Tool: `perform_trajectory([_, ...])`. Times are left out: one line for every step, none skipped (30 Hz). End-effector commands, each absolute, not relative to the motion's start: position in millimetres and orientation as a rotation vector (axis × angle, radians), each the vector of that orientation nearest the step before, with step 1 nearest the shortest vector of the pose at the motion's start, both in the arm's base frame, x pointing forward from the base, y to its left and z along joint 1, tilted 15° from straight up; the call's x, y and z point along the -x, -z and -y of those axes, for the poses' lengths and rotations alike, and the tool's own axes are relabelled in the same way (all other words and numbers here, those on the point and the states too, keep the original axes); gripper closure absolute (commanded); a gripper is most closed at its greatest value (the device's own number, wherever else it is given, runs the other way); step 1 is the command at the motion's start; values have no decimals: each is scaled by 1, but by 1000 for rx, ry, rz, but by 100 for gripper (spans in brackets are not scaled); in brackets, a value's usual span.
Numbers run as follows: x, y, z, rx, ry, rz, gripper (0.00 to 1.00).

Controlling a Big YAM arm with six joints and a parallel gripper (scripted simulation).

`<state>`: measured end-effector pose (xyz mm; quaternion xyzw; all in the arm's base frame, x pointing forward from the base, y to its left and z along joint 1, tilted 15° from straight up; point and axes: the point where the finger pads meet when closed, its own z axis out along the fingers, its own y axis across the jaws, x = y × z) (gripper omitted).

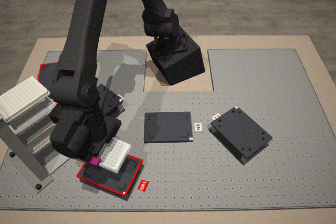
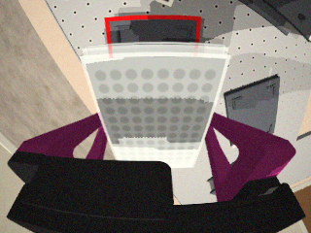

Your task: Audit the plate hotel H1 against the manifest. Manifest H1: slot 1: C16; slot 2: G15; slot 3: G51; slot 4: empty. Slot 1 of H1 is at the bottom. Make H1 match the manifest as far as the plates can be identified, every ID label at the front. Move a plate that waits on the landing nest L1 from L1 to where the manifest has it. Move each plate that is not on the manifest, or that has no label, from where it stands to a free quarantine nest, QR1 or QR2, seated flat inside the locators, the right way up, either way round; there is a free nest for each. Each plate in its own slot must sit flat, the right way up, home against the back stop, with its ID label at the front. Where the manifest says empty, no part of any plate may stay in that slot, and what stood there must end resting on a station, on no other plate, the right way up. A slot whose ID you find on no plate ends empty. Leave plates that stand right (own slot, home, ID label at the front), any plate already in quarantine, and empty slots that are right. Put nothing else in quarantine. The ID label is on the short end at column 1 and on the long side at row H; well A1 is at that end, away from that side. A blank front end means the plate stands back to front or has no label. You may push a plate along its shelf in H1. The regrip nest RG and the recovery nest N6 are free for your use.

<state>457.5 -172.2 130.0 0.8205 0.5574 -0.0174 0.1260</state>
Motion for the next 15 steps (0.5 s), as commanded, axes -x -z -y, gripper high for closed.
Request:
perform_trajectory([-469,-149,181,-2349,-1,-1596,14])
perform_trajectory([-462,-129,181,-2374,34,-1614,14])
perform_trajectory([-462,-124,181,-2376,38,-1617,14])
perform_trajectory([-462,-121,182,-2376,38,-1617,14])
perform_trajectory([-463,-119,183,-2376,38,-1617,14])
perform_trajectory([-463,-116,183,-2376,38,-1617,14])
perform_trajectory([-463,-114,184,-2376,38,-1617,14])
perform_trajectory([-463,-111,184,-2376,38,-1617,14])
perform_trajectory([-463,-108,185,-2376,38,-1617,14])
perform_trajectory([-464,-106,186,-2376,38,-1617,14])
perform_trajectory([-464,-103,186,-2376,38,-1617,14])
perform_trajectory([-473,-123,183,-2355,5,-1600,14])
perform_trajectory([-465,-123,186,-2353,3,-1595,14])
perform_trajectory([-468,-126,187,-2347,-5,-1590,14])
perform_trajectory([-474,-133,190,-2339,-17,-1581,14])
